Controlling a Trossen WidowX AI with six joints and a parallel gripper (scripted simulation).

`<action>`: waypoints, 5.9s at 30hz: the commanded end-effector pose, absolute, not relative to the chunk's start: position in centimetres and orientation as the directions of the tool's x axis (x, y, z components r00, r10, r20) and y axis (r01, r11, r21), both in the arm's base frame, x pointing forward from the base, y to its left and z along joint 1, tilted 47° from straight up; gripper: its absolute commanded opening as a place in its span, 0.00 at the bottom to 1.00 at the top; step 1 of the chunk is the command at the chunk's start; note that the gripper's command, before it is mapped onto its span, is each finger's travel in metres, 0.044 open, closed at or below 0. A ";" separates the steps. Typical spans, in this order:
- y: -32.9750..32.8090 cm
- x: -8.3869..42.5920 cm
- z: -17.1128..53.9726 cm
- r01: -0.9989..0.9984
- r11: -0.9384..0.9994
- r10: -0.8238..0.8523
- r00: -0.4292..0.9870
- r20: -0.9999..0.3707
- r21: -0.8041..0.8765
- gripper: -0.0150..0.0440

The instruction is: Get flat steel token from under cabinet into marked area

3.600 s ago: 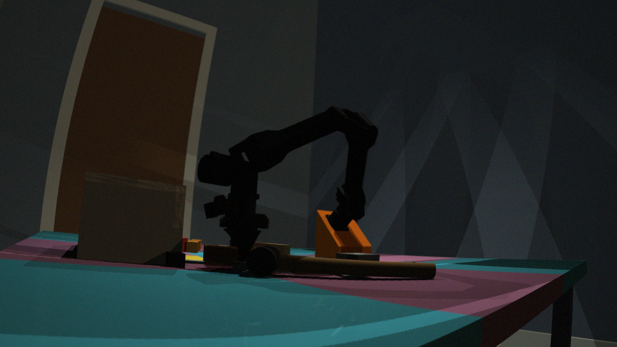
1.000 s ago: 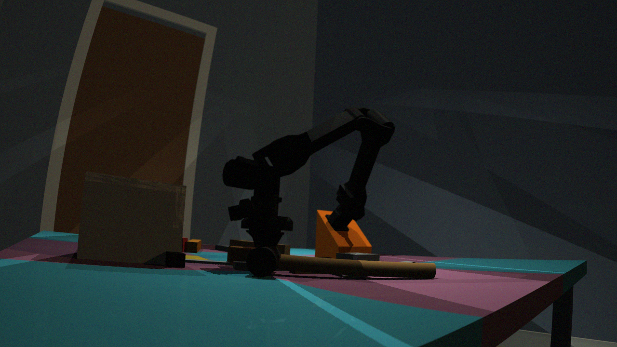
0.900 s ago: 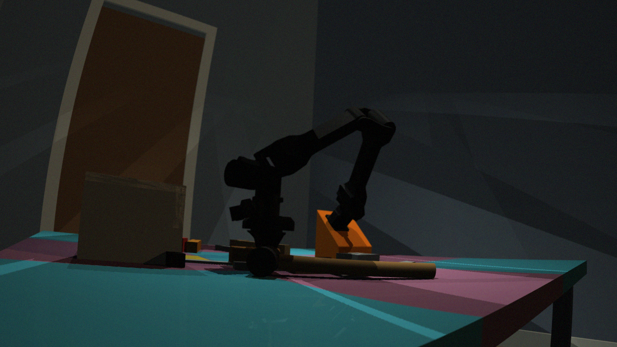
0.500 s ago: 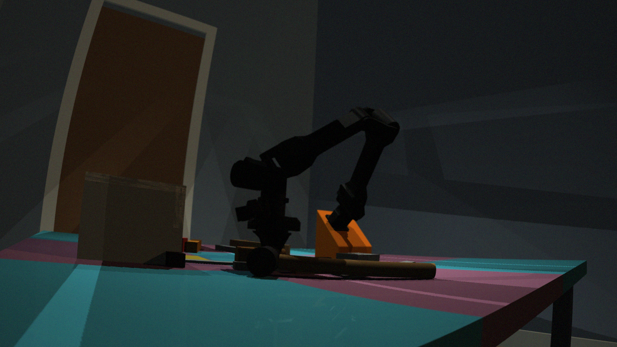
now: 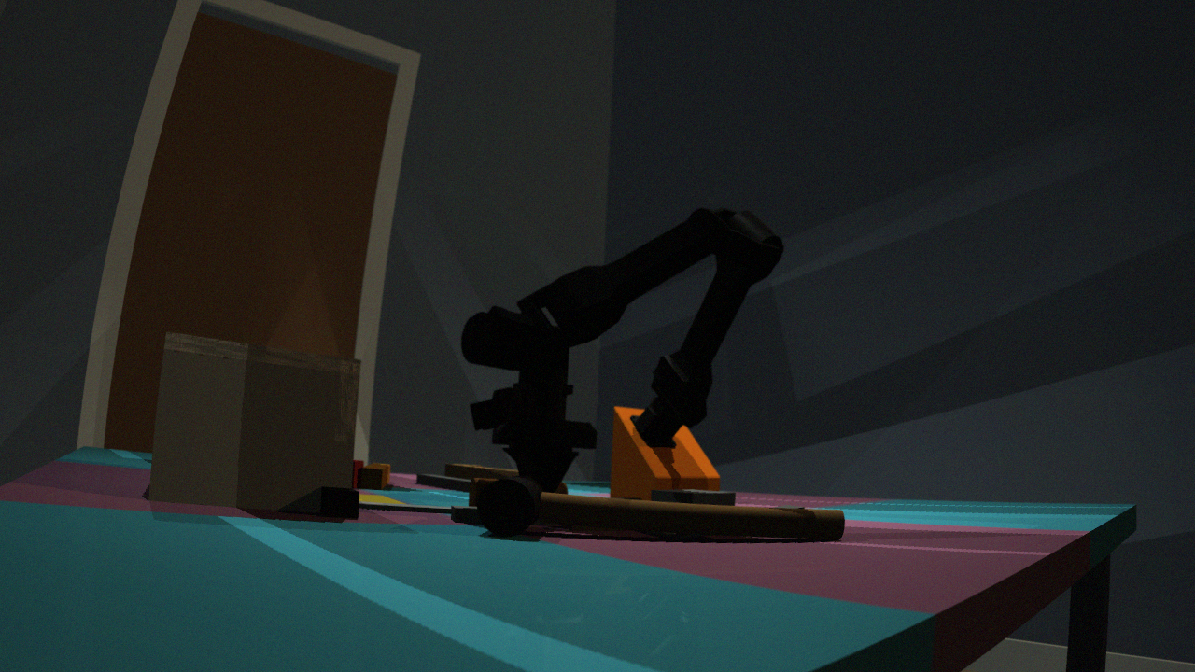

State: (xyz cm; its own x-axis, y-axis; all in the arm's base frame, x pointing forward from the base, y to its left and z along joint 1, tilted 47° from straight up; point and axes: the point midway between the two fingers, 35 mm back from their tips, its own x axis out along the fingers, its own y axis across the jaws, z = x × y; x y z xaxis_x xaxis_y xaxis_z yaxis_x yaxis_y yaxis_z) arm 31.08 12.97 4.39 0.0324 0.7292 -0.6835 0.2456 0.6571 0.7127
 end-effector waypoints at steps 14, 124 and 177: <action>13.5 28.9 4.7 0.250 0.658 0.728 0.029 -0.685 0.710 0.25; 14.1 25.2 5.8 -0.272 0.664 0.729 0.028 -0.684 0.697 0.25; 11.3 25.6 3.0 -0.436 0.626 0.727 0.027 -0.686 0.646 0.25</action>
